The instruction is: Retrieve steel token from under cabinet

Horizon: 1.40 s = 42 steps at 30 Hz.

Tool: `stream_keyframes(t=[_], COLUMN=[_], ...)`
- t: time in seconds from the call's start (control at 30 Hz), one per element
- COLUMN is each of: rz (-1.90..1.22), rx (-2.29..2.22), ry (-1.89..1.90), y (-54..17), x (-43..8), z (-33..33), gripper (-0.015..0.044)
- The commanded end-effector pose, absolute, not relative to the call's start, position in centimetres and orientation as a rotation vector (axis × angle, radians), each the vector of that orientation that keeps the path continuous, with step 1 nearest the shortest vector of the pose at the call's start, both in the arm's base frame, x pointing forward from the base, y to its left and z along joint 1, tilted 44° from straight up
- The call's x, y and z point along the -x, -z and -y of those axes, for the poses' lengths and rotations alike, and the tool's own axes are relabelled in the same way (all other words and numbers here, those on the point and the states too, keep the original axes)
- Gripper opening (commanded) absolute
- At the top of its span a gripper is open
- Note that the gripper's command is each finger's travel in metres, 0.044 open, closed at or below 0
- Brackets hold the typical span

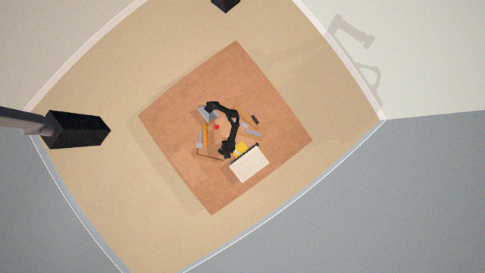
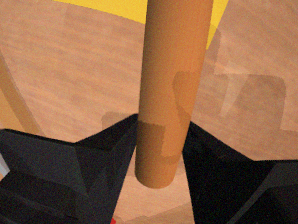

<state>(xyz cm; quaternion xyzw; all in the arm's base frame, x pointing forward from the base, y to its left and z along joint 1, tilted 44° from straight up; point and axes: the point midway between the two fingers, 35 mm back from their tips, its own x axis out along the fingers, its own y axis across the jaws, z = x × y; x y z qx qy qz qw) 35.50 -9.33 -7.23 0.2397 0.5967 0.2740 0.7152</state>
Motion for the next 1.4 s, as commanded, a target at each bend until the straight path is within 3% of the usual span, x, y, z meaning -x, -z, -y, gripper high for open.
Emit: stream_keyframes(t=[0.0,1.37], rz=[-1.323,-1.325], rx=[-0.533,-0.533], ry=[-0.609,-0.608], y=[7.4,8.4], x=[-34.9,-30.1], z=[9.3,9.3], gripper=[0.0000,0.0000])
